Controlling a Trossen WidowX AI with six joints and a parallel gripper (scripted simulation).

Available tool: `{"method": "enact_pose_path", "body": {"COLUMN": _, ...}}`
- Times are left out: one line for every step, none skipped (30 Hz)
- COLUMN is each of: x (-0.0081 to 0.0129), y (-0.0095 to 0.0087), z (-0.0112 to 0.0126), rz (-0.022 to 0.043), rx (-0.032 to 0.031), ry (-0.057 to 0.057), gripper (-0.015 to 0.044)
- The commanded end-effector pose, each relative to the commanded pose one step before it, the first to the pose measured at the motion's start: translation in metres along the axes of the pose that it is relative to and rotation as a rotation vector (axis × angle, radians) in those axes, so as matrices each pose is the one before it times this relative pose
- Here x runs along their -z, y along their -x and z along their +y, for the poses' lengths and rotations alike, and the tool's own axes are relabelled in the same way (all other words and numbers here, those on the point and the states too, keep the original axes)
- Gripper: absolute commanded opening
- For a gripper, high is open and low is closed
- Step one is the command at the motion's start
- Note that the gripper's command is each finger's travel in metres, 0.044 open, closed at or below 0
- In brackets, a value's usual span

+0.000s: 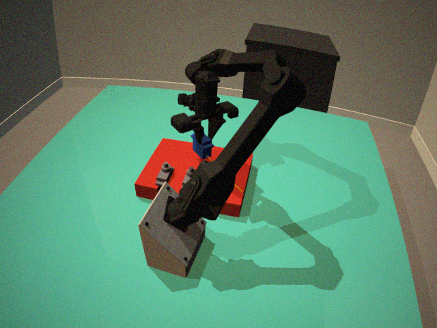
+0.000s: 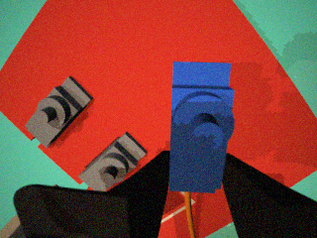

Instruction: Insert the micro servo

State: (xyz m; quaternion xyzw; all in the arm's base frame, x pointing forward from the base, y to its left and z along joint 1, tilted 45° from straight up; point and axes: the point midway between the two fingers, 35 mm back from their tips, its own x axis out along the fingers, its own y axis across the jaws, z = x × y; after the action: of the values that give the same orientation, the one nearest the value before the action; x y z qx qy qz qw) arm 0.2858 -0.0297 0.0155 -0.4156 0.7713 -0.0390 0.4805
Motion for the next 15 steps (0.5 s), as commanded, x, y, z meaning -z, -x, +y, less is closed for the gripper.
{"method": "enact_pose_path", "body": {"x": -0.00592, "y": 0.00288, "z": 0.00536, "rz": -0.0084, "rx": -0.00017, "ry": 0.0019, "gripper": 0.0}}
{"method": "enact_pose_path", "body": {"x": 0.00065, "y": 0.0, "z": -0.00064, "rz": 0.00003, "rx": 0.00002, "ry": 0.0, "gripper": 0.0}}
{"method": "enact_pose_path", "body": {"x": 0.00131, "y": 0.0, "z": -0.00128, "rz": 0.00006, "rx": 0.00004, "ry": 0.0, "gripper": 0.0}}
{"method": "enact_pose_path", "body": {"x": 0.00202, "y": -0.00001, "z": -0.00197, "rz": 0.00009, "rx": 0.00006, "ry": 0.0, "gripper": 0.0}}
{"method": "enact_pose_path", "body": {"x": 0.00252, "y": -0.00001, "z": -0.00244, "rz": 0.00012, "rx": 0.00007, "ry": 0.0, "gripper": 0.0}}
{"method": "enact_pose_path", "body": {"x": 0.00303, "y": -0.00001, "z": -0.00293, "rz": 0.00014, "rx": 0.00009, "ry": 0.0, "gripper": 0.0}}
{"method": "enact_pose_path", "body": {"x": 0.00355, "y": -0.00002, "z": -0.00342, "rz": 0.00018, "rx": 0.00011, "ry": 0.0, "gripper": 0.0}}
{"method": "enact_pose_path", "body": {"x": 0.00399, "y": -0.00002, "z": -0.00384, "rz": 0.00019, "rx": 0.00012, "ry": 0.0, "gripper": 0.0}}
{"method": "enact_pose_path", "body": {"x": 0.00429, "y": -0.00004, "z": -0.00401, "rz": 0.00029, "rx": 0.00018, "ry": 0.0, "gripper": 0.0}}
{"method": "enact_pose_path", "body": {"x": 0.00431, "y": -0.00002, "z": -0.00414, "rz": 0.00021, "rx": 0.00014, "ry": 0.0, "gripper": 0.0}}
{"method": "enact_pose_path", "body": {"x": 0.0044, "y": -0.00004, "z": -0.00411, "rz": 0.0003, "rx": 0.00018, "ry": 0.0, "gripper": 0.0}}
{"method": "enact_pose_path", "body": {"x": 0.00441, "y": -0.00003, "z": -0.00414, "rz": 0.0003, "rx": 0.00018, "ry": 0.0, "gripper": 0.0}}
{"method": "enact_pose_path", "body": {"x": 0.00426, "y": 0.00002, "z": -0.00431, "rz": 0.00002, "rx": 0.00008, "ry": 0.0001, "gripper": 0.0}}
{"method": "enact_pose_path", "body": {"x": 0.00434, "y": -0.00001, "z": -0.00421, "rz": 0.00017, "rx": 0.00017, "ry": 0.0, "gripper": 0.0}}
{"method": "enact_pose_path", "body": {"x": 0.00345, "y": -0.00003, "z": -0.00323, "rz": 0.00023, "rx": 0.00019, "ry": 0.0, "gripper": 0.0}}
